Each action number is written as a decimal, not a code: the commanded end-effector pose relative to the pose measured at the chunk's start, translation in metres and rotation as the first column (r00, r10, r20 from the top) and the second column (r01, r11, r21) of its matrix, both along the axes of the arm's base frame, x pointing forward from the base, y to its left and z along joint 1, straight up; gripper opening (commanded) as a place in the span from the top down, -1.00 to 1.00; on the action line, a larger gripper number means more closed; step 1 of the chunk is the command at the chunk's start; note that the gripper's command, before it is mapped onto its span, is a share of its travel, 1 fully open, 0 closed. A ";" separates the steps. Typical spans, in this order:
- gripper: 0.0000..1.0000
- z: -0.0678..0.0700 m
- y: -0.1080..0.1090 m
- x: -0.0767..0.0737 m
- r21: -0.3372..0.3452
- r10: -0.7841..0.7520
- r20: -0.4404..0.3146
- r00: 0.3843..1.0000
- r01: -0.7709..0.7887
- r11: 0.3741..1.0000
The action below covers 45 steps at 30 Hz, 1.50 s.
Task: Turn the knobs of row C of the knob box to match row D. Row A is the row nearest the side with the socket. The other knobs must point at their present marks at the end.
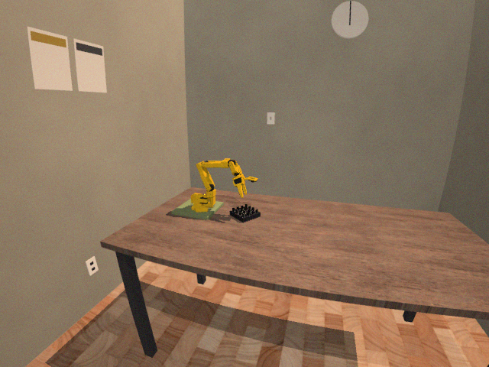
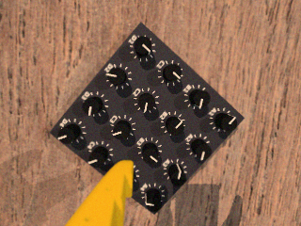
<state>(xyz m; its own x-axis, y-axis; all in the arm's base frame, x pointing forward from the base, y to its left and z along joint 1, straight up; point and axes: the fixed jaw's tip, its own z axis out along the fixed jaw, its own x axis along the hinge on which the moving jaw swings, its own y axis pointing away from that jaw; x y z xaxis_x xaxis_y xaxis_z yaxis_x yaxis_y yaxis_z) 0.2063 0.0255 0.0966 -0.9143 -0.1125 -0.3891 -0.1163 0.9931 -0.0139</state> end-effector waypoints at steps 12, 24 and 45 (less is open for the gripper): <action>0.20 0.004 -0.001 0.008 0.007 -0.012 0.033 0.999 0.011 1.000; 0.20 0.004 -0.001 0.008 0.007 -0.012 0.034 0.999 0.011 1.000; 0.20 0.004 -0.001 0.008 0.007 -0.012 0.034 0.999 0.011 1.000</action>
<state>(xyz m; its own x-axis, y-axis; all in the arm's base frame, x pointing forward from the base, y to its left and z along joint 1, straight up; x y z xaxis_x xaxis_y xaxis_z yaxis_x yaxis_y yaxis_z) 0.2120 0.0260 0.1017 -0.9003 -0.1110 -0.4209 -0.1155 0.9932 -0.0148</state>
